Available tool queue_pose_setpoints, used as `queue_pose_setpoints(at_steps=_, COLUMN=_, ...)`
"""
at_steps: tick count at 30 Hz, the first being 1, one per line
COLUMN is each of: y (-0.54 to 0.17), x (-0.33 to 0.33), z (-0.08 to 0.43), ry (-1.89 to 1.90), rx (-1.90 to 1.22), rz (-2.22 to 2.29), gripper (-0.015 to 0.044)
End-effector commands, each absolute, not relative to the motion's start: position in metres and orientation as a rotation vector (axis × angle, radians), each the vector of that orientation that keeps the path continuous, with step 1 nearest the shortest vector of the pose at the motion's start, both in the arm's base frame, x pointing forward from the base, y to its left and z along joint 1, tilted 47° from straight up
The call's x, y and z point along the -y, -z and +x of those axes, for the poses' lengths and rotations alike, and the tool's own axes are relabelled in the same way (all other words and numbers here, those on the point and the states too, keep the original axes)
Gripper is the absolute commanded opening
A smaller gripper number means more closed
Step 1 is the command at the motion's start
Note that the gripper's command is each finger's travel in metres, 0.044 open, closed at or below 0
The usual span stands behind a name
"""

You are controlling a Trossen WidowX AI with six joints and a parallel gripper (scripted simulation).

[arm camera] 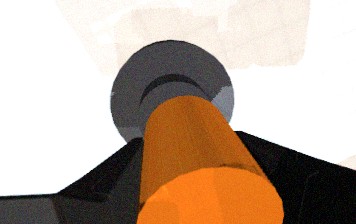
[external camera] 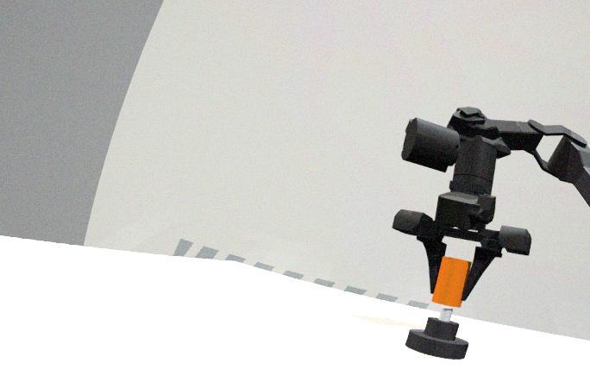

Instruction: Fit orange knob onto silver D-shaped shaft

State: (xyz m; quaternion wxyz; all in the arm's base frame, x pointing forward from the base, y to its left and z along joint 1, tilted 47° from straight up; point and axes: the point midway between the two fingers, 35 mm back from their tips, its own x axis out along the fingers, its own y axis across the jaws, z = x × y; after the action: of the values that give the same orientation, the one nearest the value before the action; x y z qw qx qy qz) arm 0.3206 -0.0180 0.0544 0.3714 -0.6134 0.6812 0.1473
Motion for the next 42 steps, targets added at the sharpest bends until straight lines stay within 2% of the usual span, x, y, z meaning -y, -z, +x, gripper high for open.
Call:
queue_pose_setpoints(at_steps=1, y=-0.0527, x=0.0177, z=0.3176, ry=-0.439, rx=-1.749, rz=-1.618, gripper=0.0000)
queue_pose_setpoints(at_steps=32, y=-0.0544, x=0.0168, z=0.3186, ry=-0.439, rx=-1.749, rz=-1.618, gripper=0.0000)
queue_pose_setpoints(at_steps=42, y=-0.0556, x=0.0178, z=0.3227, ry=-0.640, rx=-1.751, rz=-1.762, gripper=0.0000)
